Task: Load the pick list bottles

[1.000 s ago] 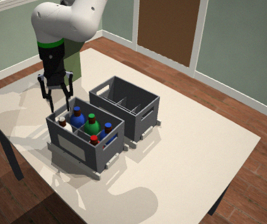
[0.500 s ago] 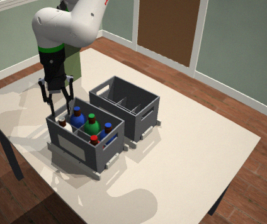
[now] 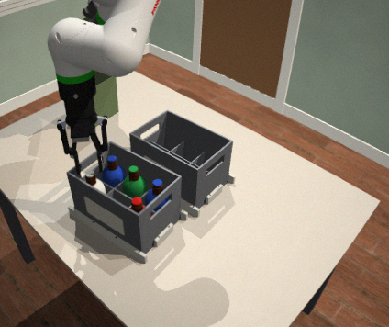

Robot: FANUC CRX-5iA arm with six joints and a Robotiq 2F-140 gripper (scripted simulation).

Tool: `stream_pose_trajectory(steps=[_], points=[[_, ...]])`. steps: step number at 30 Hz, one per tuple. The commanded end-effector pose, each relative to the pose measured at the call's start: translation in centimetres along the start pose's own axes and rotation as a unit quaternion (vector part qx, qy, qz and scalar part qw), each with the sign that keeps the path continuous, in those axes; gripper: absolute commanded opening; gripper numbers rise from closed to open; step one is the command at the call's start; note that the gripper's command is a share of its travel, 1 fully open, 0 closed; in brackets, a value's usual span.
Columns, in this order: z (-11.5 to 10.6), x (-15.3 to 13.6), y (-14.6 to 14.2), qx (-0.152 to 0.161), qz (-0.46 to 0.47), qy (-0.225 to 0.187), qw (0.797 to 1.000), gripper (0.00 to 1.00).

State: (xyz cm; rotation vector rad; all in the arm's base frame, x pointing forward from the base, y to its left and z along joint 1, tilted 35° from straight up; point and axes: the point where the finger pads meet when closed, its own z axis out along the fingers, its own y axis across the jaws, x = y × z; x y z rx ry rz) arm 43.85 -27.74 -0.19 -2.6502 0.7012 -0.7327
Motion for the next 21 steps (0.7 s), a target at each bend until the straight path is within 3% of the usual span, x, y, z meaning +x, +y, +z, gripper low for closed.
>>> stream_pose_trajectory(steps=[1, 21], points=[[0.5, 0.1, 0.0, 0.0, 0.0, 0.001, 1.0, 0.44], [2.7, 0.1, 0.0, 0.0, 0.0, 0.001, 1.0, 0.44]])
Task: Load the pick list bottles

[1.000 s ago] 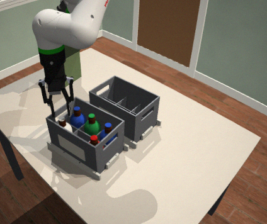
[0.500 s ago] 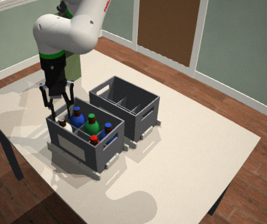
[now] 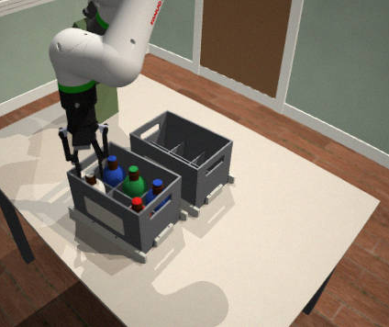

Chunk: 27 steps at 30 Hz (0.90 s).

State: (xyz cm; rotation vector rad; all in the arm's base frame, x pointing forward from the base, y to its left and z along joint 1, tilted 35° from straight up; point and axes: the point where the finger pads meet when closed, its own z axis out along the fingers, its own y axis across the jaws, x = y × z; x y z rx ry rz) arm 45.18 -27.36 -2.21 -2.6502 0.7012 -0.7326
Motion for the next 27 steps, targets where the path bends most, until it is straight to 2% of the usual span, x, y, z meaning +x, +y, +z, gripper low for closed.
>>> stream_pose_trajectory(steps=[1, 7, 20, 21, 27], points=[[0.35, 0.06, 0.03, 0.0, 0.0, 0.001, 1.0, 0.44], [1.08, 0.07, 0.03, 0.0, 0.0, 0.001, 1.0, 0.44], [1.08, 0.07, 0.03, 0.0, 0.0, 0.001, 1.0, 0.44], [0.86, 0.06, 0.03, 0.0, 0.0, 0.001, 1.0, 0.1], [0.86, 0.06, 0.03, 0.0, 0.0, 0.001, 1.0, 0.1]])
